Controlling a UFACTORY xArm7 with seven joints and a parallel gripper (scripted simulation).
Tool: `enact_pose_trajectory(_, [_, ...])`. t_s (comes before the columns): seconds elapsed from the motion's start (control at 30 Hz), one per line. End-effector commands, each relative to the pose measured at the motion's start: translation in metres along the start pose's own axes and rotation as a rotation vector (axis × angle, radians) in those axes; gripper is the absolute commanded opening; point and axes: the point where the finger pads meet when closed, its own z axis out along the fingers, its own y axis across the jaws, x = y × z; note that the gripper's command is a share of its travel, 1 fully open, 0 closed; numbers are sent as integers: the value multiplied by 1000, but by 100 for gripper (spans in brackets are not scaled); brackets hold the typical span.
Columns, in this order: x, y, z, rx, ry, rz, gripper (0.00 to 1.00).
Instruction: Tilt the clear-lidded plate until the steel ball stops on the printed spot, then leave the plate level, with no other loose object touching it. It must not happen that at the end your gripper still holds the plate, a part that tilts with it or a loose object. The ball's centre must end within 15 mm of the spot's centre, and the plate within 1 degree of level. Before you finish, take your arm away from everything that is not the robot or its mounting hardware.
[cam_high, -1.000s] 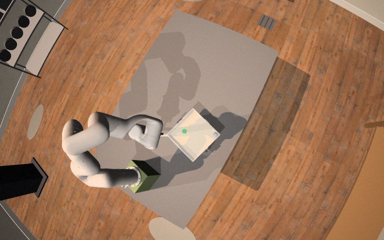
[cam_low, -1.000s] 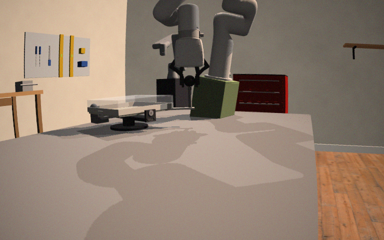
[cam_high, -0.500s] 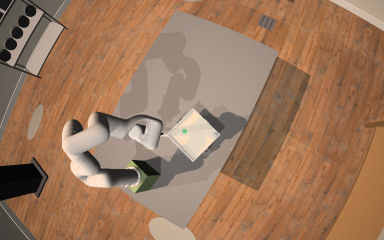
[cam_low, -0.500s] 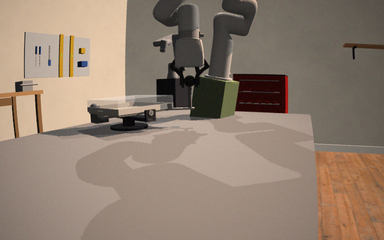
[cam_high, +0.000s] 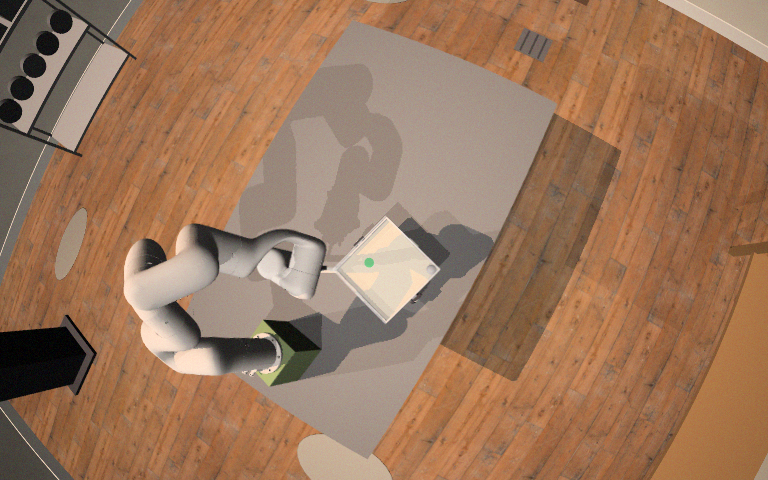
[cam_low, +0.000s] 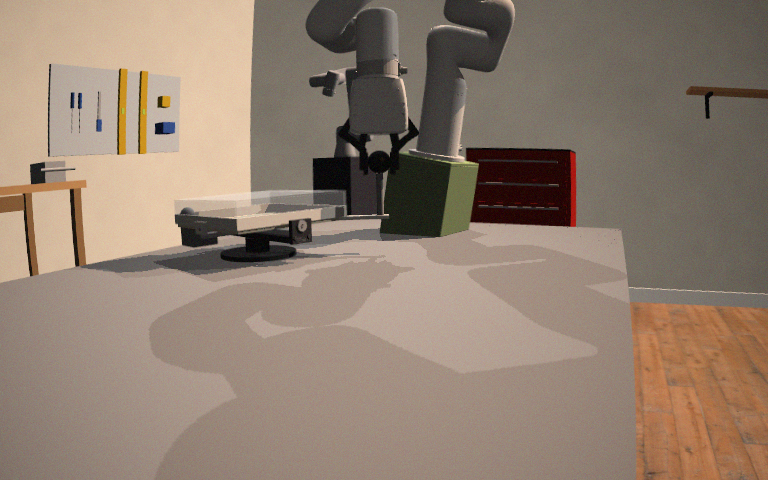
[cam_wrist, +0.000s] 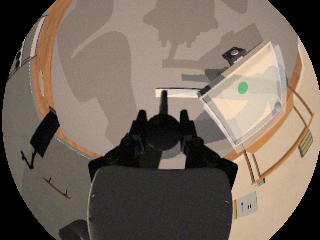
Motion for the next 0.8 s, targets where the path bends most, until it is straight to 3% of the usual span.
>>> enact_pose_trajectory(0.0, [-2,0,0,0,-3,2,0])
enact_pose_trajectory(0.77, [-1,0,1,0,-3,2,0])
